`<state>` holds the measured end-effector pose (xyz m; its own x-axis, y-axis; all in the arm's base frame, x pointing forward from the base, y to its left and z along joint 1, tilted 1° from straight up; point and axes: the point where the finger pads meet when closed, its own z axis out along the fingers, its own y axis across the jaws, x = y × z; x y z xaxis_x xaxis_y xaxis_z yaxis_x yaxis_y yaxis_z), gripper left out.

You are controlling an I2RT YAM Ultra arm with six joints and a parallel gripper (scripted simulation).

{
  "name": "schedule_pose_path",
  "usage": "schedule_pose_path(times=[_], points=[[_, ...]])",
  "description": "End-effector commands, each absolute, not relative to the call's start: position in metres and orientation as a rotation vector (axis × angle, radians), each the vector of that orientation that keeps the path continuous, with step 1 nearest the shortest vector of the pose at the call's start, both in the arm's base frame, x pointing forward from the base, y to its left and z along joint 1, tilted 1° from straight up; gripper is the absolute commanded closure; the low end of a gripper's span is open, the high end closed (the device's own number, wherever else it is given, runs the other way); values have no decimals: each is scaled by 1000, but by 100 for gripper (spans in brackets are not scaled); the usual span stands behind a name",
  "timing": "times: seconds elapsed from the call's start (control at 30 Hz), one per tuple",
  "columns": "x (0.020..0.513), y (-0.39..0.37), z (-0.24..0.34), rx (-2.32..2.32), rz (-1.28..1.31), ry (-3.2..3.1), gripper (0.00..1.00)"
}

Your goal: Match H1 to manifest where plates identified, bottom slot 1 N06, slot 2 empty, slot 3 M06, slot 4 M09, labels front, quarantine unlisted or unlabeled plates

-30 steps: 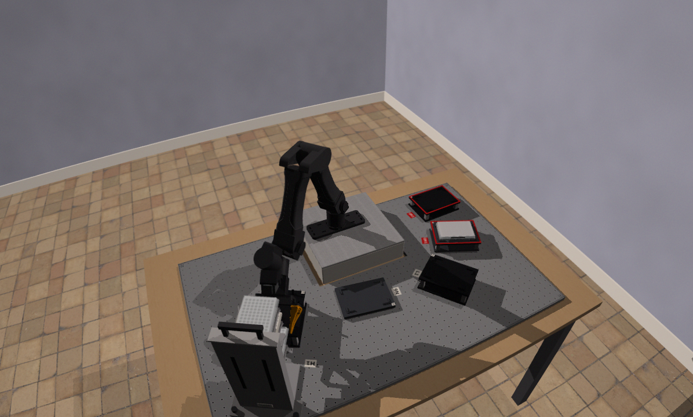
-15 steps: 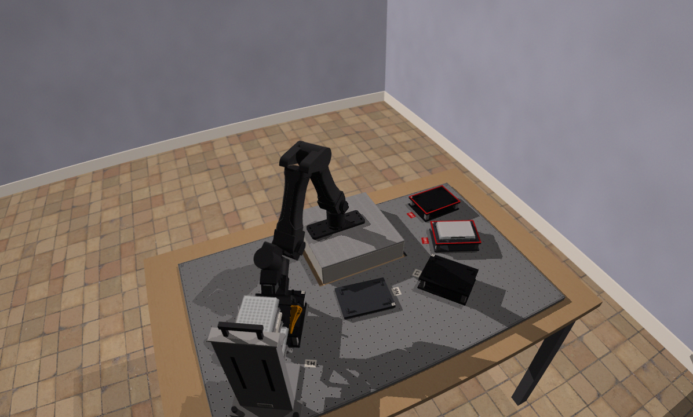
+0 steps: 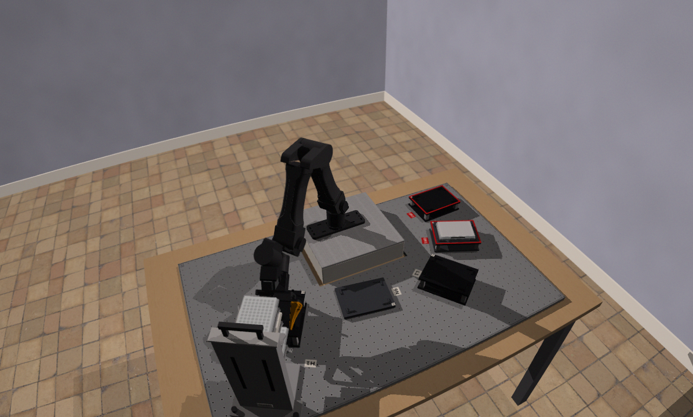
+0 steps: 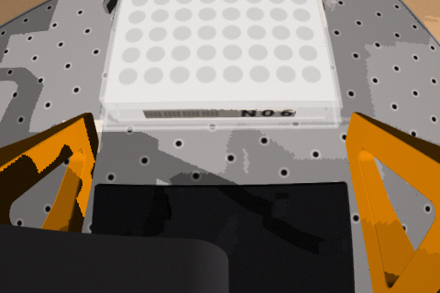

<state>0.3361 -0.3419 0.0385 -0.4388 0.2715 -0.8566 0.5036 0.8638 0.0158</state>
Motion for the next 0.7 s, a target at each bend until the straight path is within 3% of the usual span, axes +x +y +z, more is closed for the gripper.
schedule_pose_path(times=[0.0, 0.67], points=[[330, -342, 54, 540, -320, 2019, 0], [305, -327, 54, 540, -321, 2020, 0]])
